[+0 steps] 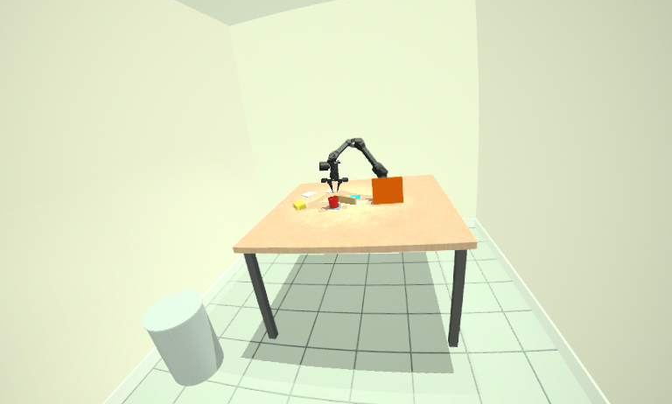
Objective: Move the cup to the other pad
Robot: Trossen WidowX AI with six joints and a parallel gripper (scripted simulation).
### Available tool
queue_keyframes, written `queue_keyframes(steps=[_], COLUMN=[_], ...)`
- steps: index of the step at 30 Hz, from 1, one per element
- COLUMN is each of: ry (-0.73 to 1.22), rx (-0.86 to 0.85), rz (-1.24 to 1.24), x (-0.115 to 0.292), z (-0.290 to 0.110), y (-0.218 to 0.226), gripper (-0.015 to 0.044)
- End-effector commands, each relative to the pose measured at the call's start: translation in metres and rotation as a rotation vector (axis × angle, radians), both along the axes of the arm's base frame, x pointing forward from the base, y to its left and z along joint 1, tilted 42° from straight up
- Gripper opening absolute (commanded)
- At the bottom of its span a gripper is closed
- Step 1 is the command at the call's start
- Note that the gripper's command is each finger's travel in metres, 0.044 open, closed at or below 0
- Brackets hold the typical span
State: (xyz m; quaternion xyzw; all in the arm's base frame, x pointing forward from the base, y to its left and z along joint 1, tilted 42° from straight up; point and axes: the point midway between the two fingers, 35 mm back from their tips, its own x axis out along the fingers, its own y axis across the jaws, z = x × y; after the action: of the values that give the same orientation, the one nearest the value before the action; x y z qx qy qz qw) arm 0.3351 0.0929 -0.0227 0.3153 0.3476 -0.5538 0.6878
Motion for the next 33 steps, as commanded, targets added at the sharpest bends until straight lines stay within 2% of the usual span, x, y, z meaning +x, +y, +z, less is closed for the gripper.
queue_keyframes(steps=[1, 33], ry=[-0.012, -0.013], rx=[-0.13, -0.13], rz=[-0.101, -0.101], x=[-0.012, -0.007], z=[-0.018, -0.046], y=[0.004, -0.02], gripper=[0.0148, 0.0148])
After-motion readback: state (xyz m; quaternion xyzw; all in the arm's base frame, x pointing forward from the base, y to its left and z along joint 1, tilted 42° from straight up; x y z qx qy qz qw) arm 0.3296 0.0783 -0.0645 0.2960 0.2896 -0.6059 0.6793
